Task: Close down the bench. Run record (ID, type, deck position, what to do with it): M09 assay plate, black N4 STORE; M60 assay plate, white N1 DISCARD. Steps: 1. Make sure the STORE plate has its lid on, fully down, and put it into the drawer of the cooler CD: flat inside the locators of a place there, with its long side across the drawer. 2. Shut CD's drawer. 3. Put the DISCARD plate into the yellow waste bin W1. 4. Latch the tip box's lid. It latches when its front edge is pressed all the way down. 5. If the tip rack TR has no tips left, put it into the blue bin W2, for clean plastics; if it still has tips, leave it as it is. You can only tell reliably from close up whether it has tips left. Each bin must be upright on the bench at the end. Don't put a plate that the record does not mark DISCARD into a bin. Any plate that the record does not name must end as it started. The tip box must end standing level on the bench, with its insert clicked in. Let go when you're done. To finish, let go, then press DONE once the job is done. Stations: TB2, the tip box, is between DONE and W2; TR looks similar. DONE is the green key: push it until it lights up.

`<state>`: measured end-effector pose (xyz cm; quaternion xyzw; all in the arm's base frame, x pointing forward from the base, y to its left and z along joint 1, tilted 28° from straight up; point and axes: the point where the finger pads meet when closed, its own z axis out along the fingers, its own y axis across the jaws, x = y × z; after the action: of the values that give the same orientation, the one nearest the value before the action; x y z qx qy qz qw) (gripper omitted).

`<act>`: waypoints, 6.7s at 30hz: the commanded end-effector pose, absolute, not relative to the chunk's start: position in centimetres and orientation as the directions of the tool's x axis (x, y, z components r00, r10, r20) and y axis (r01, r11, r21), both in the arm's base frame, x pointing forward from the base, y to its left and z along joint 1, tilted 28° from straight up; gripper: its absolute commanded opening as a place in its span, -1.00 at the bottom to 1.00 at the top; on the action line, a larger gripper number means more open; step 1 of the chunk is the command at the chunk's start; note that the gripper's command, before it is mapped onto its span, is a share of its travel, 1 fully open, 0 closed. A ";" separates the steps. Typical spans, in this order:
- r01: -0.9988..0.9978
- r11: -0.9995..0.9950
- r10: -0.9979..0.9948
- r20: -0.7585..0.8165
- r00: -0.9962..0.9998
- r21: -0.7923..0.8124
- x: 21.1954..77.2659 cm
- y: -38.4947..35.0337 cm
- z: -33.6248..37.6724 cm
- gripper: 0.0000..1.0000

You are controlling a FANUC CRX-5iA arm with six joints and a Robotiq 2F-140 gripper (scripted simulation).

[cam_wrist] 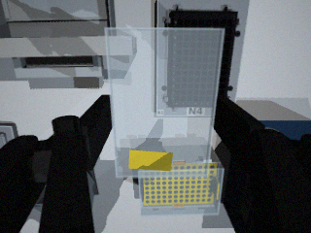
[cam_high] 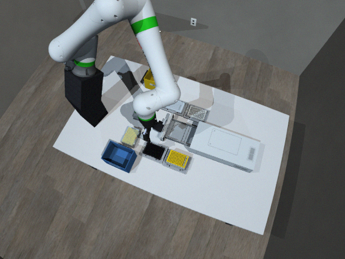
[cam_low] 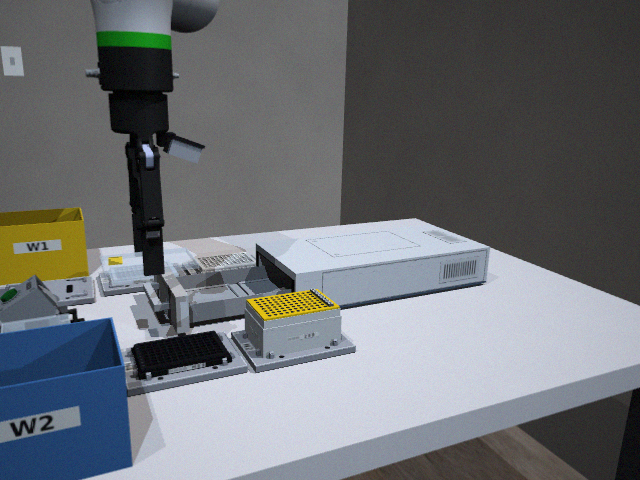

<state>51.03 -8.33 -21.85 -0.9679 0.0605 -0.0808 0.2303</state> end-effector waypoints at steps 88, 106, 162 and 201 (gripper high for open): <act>-0.080 -0.887 -0.155 0.130 0.979 -0.455 54.6 -11.3 -29.4 -0.80; -0.080 -0.887 -0.155 0.130 0.979 -0.455 55.0 -10.3 -31.3 -0.80; -0.080 -0.887 -0.155 0.130 0.979 -0.455 55.4 -9.4 -33.1 -0.80; -0.080 -0.887 -0.155 0.130 0.979 -0.455 55.5 -9.1 -33.8 -0.80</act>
<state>55.42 -9.03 -33.80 -0.9678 0.0605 -0.0807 0.2305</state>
